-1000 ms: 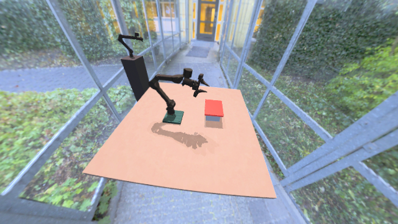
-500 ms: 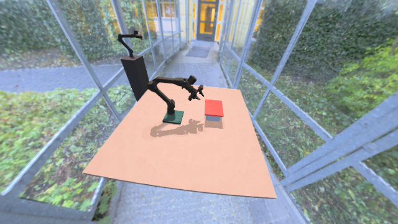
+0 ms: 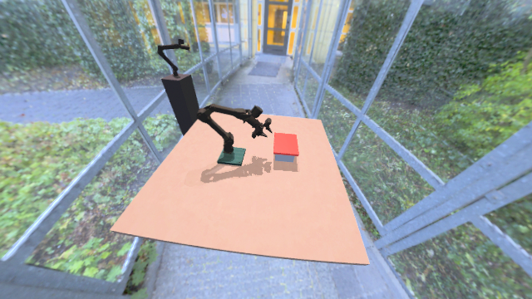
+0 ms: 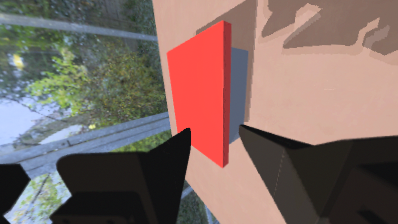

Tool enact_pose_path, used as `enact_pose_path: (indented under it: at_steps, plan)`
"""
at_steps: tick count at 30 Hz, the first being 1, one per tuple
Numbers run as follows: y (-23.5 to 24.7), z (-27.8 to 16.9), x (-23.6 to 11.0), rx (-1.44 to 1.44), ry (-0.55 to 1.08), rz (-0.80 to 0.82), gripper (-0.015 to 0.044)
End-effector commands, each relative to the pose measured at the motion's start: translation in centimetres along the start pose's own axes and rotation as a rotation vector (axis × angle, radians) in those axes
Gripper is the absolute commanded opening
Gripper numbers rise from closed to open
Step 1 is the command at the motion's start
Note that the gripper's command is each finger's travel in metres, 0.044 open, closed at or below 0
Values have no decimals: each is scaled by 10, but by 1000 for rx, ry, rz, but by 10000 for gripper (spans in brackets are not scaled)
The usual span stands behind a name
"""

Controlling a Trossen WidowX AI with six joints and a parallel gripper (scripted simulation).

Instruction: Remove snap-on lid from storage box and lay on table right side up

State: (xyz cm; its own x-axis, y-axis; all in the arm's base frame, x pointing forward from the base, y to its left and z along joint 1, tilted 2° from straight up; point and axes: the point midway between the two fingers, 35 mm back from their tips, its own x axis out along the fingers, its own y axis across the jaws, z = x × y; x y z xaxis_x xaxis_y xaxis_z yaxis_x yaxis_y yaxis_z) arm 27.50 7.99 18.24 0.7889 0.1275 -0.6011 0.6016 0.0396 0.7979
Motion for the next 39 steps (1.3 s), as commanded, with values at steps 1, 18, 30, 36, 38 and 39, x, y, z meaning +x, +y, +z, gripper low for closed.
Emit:
enact_pose_path:
  at_steps: [1,18,30,36,38,39]
  plan:
    - [-20,2,13,1,-8,-12,235]
    - [-18,1,33,1,-8,-11,235]
    - [-18,1,53,1,-8,-10,235]
    - [-18,1,63,1,-8,-9,235]
    - [-18,1,66,1,-8,-9,235]
    - [-18,1,68,1,-8,-9,235]
